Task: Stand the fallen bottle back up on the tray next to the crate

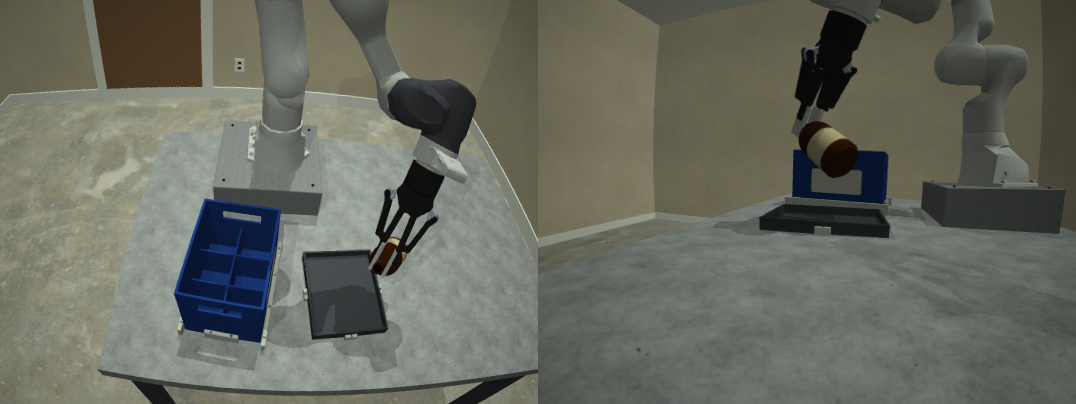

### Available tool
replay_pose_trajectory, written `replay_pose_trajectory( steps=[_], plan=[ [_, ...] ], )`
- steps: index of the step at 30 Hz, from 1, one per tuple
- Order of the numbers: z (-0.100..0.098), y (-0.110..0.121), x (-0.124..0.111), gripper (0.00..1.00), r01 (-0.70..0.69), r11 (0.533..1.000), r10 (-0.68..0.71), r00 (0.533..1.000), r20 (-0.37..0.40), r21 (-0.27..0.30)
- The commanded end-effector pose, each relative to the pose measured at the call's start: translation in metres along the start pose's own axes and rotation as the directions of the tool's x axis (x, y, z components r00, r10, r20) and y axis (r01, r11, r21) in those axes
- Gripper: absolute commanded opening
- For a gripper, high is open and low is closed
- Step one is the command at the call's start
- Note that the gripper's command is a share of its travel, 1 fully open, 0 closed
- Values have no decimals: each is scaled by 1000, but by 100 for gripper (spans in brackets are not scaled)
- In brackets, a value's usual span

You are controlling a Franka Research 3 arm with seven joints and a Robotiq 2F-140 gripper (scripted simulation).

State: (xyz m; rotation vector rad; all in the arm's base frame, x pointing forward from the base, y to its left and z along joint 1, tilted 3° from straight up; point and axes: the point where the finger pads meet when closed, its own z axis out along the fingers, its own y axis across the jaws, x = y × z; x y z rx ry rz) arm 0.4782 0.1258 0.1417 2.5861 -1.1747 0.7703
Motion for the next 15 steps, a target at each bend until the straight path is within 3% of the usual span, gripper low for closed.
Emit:
replay_pose_trajectory(
  steps=[1, 15],
  plan=[
    [0, 1, 0, 0, -3, 1000, 3, 1000, -10, -2],
    [0, 1, -1, 0, -3, 1000, 3, 997, -77, -4]
  ],
)
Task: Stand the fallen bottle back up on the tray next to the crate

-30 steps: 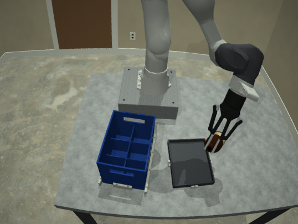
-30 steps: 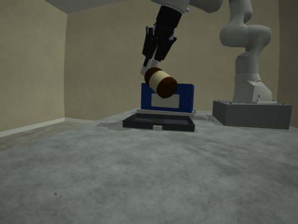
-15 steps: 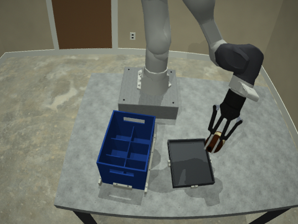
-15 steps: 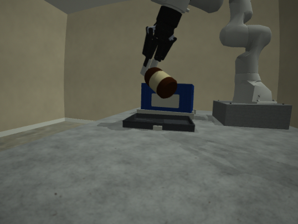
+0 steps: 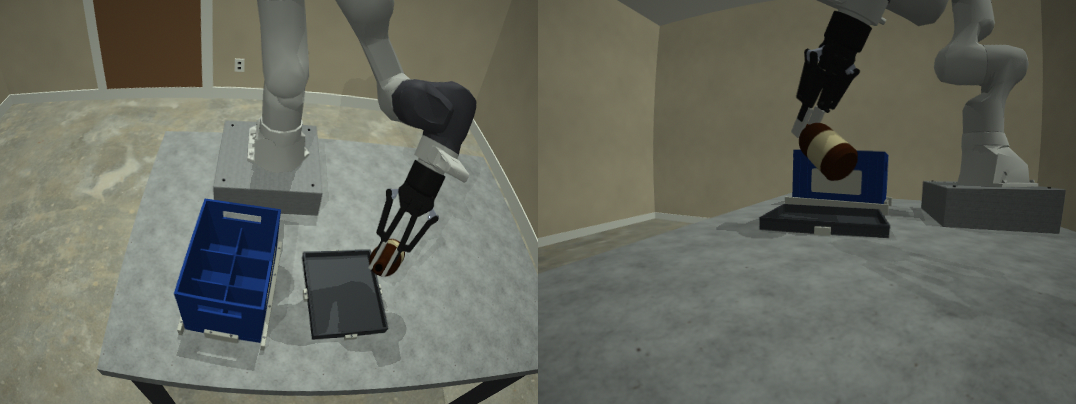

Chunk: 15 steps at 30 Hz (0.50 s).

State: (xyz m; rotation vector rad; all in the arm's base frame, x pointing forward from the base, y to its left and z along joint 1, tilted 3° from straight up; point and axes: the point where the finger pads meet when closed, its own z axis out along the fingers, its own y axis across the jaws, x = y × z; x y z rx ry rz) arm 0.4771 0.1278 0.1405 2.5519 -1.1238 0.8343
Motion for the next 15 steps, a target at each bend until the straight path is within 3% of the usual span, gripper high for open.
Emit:
replay_pose_trajectory(
  steps=[1, 15],
  plan=[
    [0, 1, 2, 0, -28, 1000, 28, 999, -24, -3],
    [-1, 1, 0, 0, -28, 1000, 27, 994, -105, 1]
  ],
)
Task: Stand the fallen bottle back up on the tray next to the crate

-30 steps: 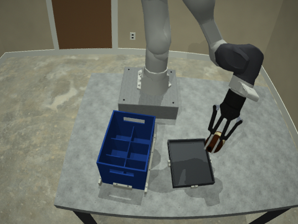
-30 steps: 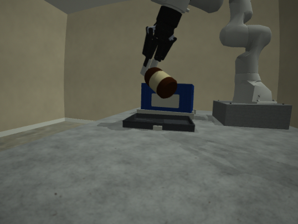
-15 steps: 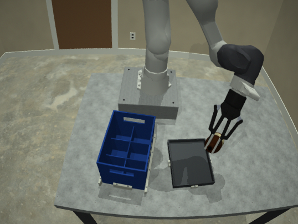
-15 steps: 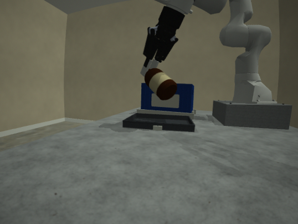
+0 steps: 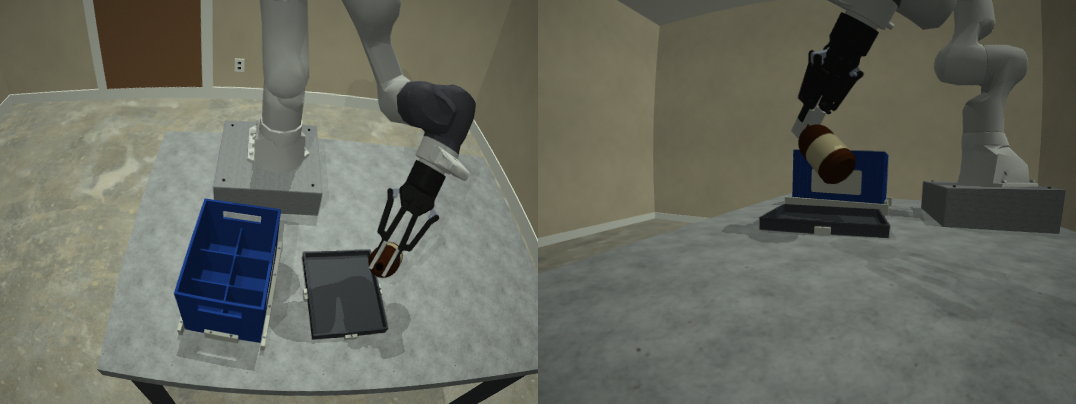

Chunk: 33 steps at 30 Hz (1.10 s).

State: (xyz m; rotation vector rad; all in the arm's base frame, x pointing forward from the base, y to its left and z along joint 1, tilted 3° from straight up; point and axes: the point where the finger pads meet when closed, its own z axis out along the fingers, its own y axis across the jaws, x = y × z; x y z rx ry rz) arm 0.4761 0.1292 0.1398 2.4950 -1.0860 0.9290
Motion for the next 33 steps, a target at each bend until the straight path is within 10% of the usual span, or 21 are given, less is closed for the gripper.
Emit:
replay_pose_trajectory(
  steps=[1, 33],
  plan=[
    [0, 1, 2, 0, -37, 999, 37, 999, -21, -2],
    [0, 1, 2, 0, -37, 999, 37, 999, -31, -1]
  ],
)
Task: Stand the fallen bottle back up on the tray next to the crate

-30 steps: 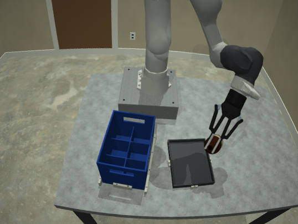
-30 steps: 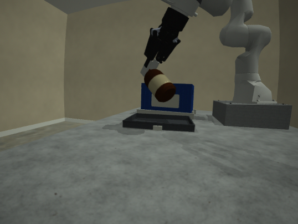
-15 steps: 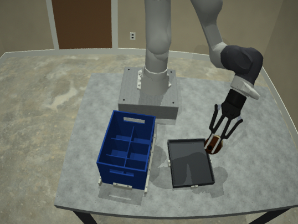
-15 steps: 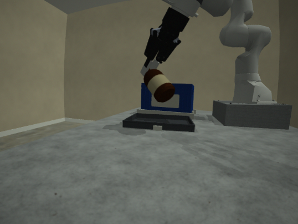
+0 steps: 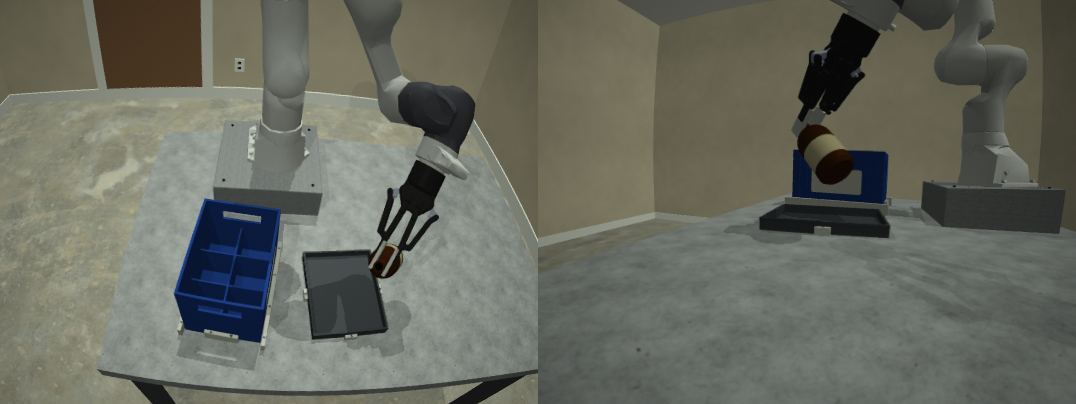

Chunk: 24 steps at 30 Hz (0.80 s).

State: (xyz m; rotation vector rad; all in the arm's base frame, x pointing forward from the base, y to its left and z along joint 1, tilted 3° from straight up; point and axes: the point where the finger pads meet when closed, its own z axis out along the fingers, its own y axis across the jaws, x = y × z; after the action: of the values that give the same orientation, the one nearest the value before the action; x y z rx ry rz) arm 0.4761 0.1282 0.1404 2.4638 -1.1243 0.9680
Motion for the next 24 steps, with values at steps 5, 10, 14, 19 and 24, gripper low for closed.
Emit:
replay_pose_trajectory(
  steps=[5, 10, 14, 19, 24],
  plan=[
    [0, 0, 1, 0, -2, 1000, 2, 1000, -5, 0],
    [0, 0, 1, 0, -2, 1000, 2, 1000, -5, 0],
    [0, 0, 1, 0, -2, 1000, 2, 1000, -5, 0],
    [0, 0, 1, 0, -2, 1000, 2, 1000, -8, -1],
    [0, 0, 0, 0, -2, 1000, 2, 1000, -18, -1]
  ],
)
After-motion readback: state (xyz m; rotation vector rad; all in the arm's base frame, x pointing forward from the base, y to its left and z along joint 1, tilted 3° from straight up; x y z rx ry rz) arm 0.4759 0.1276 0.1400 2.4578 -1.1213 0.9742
